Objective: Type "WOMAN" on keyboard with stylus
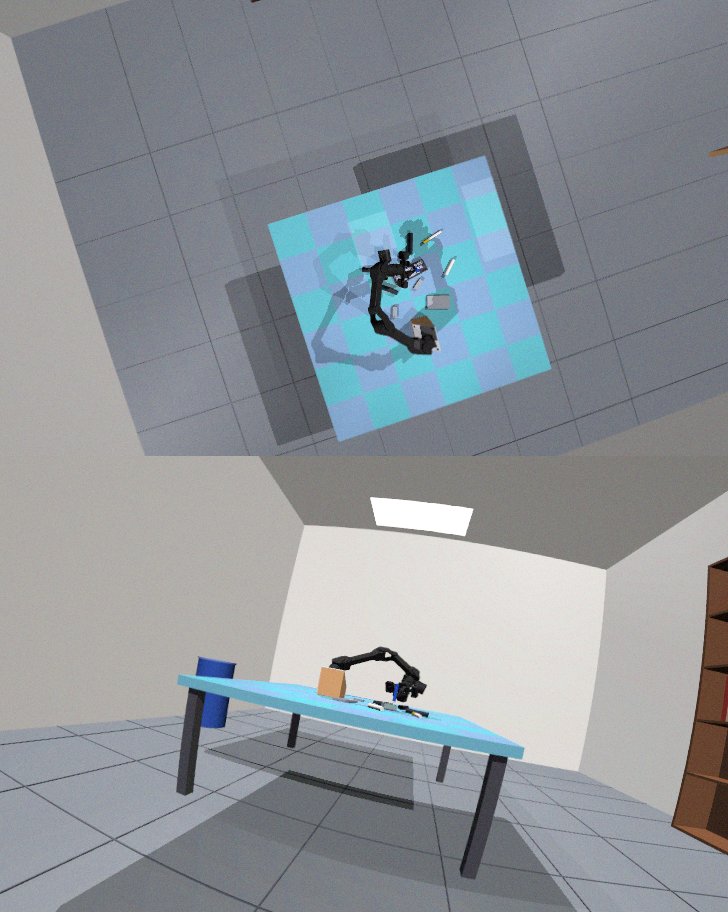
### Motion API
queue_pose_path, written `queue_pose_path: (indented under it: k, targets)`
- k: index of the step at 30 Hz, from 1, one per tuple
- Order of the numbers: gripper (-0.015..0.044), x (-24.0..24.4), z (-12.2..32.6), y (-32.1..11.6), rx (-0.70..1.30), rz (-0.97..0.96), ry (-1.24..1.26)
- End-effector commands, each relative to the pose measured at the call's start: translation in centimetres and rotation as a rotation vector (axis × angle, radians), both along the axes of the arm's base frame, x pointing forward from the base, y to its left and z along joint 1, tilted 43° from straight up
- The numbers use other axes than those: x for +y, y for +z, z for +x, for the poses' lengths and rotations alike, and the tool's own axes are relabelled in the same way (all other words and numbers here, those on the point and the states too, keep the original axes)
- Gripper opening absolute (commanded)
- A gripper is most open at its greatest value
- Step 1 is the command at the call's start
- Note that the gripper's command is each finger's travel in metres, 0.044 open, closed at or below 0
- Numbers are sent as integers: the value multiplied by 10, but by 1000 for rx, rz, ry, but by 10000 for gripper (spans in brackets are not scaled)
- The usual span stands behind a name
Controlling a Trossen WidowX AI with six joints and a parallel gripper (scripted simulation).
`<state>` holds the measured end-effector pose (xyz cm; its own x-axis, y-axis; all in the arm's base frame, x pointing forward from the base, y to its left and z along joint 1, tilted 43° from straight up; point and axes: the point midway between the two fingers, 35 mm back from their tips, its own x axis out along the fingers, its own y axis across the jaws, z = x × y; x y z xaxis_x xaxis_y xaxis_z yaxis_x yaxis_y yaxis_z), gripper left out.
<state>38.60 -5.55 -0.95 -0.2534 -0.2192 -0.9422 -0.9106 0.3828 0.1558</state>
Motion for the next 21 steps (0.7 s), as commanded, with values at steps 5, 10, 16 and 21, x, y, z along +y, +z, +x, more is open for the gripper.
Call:
queue_pose_path:
  k: [5, 10, 16, 21]
  targets:
    - [81, 3, 1, -3, -2, 2, -6]
    - [81, 4, 1, -4, -2, 2, -6]
    - [81, 3, 1, -4, -2, 2, -6]
    - [81, 2, 1, -2, -2, 2, -6]
